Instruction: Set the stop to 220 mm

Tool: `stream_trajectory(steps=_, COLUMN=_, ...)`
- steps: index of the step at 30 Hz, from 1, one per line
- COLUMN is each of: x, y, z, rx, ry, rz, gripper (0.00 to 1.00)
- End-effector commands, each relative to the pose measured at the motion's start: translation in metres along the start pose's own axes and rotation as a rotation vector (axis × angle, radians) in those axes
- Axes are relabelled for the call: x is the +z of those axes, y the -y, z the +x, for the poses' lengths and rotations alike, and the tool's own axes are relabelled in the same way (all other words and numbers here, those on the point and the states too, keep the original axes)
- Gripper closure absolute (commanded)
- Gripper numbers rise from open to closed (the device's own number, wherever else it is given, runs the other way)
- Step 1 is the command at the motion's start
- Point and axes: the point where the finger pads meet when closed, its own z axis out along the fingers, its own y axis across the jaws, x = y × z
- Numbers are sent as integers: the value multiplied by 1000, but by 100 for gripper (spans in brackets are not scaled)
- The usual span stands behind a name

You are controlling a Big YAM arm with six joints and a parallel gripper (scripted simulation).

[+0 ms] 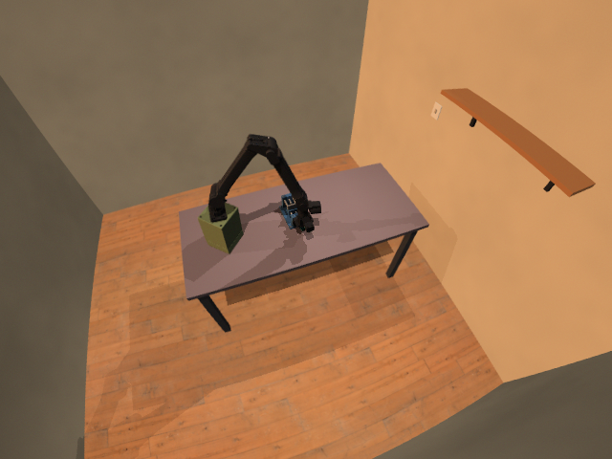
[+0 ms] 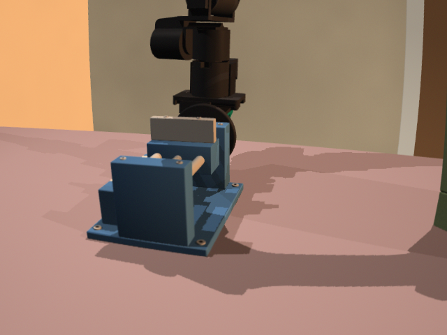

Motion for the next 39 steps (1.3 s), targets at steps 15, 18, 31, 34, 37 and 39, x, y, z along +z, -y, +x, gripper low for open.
stream_trajectory(steps=15, x=-11, y=12, z=-9, rx=3, ry=7, rz=20, gripper=94)
stream_trajectory(steps=18, x=-10, y=12, z=-9, rx=3, ry=7, rz=21, gripper=94)
stream_trajectory(steps=31, x=-13, y=10, z=-10, rx=3, ry=8, rz=17, gripper=94)
stream_trajectory(steps=34, x=-13, y=10, z=-10, rx=3, ry=8, rz=17, gripper=94)
stream_trajectory(steps=37, x=-13, y=10, z=-10, rx=3, ry=8, rz=17, gripper=94)
stream_trajectory(steps=39, x=-13, y=10, z=-10, rx=3, ry=8, rz=17, gripper=94)
